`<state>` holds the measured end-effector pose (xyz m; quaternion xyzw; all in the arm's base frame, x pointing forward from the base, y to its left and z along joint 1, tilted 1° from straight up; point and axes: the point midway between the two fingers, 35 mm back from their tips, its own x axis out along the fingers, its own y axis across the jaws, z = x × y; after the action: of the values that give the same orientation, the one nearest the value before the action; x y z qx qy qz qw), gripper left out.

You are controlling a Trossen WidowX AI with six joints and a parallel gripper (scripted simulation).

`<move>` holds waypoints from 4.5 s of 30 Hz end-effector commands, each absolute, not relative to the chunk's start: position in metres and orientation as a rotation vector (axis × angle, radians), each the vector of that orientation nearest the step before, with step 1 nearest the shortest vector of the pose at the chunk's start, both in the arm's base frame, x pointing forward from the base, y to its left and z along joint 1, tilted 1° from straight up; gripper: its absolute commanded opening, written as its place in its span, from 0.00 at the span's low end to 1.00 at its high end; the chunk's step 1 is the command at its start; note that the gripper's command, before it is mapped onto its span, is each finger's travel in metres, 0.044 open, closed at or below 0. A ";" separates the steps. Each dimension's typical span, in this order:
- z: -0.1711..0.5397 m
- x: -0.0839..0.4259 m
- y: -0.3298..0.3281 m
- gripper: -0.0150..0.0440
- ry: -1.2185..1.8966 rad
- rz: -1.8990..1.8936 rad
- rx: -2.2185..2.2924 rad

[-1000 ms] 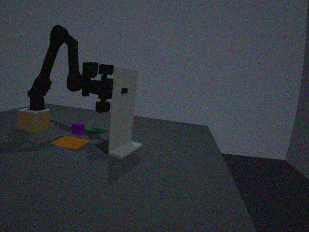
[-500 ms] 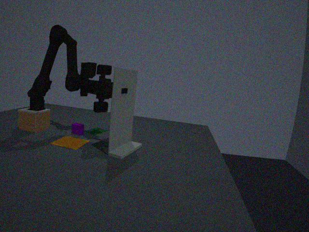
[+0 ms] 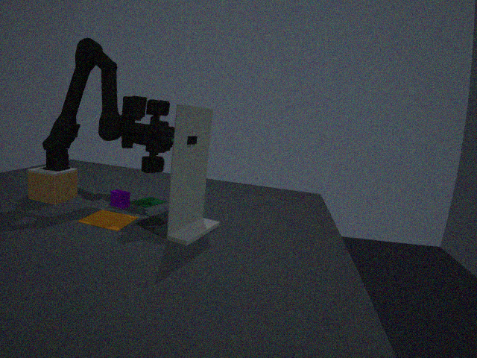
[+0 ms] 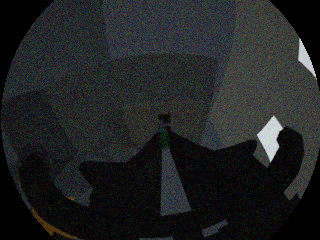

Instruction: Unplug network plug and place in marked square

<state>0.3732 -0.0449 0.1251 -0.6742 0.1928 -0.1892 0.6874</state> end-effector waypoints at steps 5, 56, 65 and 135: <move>0.127 0.367 -0.043 0.25 0.432 -0.431 -1.510; 0.128 0.340 -0.031 0.25 0.436 -0.421 -1.513; 0.143 0.337 -0.031 0.25 0.435 -0.423 -1.512; 0.051 0.271 -0.094 0.25 0.891 0.259 -1.445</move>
<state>0.2797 -0.0919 0.0608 -0.6528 0.3799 0.0871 0.6496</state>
